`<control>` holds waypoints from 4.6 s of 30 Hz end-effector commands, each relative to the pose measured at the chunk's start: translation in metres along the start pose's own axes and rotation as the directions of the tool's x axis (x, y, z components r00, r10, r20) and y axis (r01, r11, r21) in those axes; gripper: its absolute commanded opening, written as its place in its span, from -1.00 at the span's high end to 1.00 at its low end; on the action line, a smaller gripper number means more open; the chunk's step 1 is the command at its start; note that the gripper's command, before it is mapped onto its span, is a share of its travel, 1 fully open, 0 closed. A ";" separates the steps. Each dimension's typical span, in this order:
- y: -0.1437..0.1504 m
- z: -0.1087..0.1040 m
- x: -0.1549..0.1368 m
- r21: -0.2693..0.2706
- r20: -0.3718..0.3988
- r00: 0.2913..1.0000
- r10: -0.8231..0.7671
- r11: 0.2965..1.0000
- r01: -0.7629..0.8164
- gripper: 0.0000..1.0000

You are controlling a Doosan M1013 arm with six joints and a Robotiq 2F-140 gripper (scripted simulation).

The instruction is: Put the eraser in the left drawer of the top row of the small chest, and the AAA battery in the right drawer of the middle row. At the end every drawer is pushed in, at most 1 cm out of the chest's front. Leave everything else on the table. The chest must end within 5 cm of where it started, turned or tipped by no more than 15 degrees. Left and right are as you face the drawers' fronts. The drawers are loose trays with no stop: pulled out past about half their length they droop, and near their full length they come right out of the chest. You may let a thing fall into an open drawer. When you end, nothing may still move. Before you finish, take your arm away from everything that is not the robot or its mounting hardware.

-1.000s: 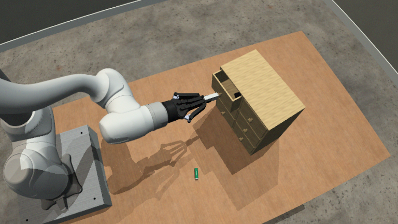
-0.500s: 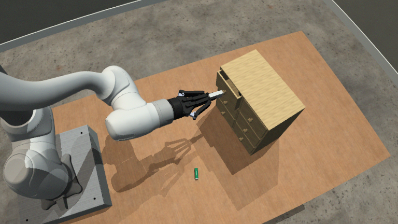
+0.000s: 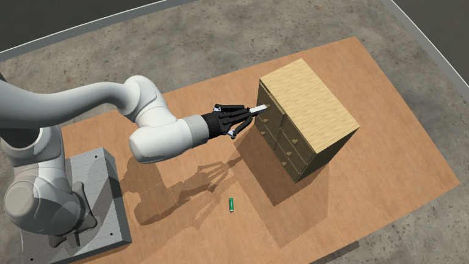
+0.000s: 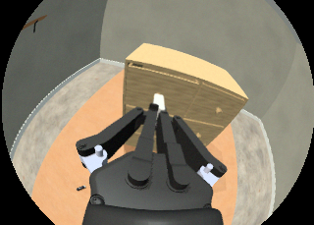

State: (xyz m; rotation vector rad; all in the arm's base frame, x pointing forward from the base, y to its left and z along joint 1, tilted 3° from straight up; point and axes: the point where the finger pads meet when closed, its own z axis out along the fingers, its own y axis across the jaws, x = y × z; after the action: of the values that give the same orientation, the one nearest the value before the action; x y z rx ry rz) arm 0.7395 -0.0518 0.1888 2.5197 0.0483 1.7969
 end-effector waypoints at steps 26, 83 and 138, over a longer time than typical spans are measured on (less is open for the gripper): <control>0.000 0.004 0.002 0.000 0.000 1.000 0.000 1.000 0.000 1.00; 0.000 -0.039 -0.014 0.000 0.000 1.000 0.000 1.000 0.000 1.00; -0.001 -0.108 -0.008 0.002 0.114 0.993 0.000 1.000 -0.001 1.00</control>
State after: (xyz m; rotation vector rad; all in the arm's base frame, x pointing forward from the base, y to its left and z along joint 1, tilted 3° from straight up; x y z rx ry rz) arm 0.6359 -0.0502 0.2146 2.5958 0.0439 1.6791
